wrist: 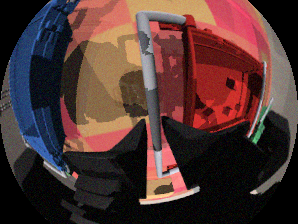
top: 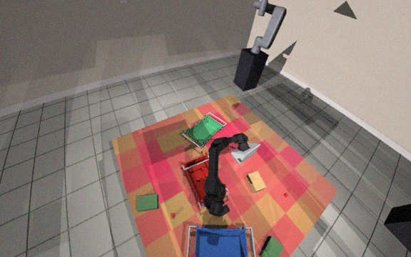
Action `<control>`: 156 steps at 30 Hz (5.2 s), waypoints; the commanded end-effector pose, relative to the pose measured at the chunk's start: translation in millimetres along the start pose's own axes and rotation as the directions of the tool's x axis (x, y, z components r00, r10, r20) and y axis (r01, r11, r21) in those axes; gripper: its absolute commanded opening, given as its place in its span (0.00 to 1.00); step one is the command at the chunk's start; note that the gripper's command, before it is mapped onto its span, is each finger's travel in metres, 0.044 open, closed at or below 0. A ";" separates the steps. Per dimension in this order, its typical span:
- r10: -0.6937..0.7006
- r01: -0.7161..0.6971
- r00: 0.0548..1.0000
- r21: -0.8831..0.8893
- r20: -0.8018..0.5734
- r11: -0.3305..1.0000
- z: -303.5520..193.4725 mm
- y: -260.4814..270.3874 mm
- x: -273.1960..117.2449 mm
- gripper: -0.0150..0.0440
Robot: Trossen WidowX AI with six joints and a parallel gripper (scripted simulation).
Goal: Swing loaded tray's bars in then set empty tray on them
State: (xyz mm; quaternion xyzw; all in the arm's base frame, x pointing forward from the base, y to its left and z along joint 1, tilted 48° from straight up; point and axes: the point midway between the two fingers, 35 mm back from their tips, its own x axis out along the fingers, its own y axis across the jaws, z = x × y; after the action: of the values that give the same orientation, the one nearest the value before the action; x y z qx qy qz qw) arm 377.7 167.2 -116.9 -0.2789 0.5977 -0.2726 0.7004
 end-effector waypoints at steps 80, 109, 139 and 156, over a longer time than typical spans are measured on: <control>-0.011 0.011 1.000 -0.018 0.006 1.000 -4.3 -68.4 -38.5 0.25; -0.011 0.011 1.000 -0.015 0.004 1.000 -4.3 -69.2 -38.4 0.25; -0.011 0.011 1.000 -0.015 0.004 1.000 -4.3 -69.2 -38.4 0.48; 0.034 -0.017 0.999 0.566 -0.019 0.825 4.7 -202.5 -65.7 1.00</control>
State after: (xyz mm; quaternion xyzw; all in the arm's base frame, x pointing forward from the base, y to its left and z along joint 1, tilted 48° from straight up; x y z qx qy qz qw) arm 366.6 102.5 28.7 -0.1436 0.5535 -0.3787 0.7278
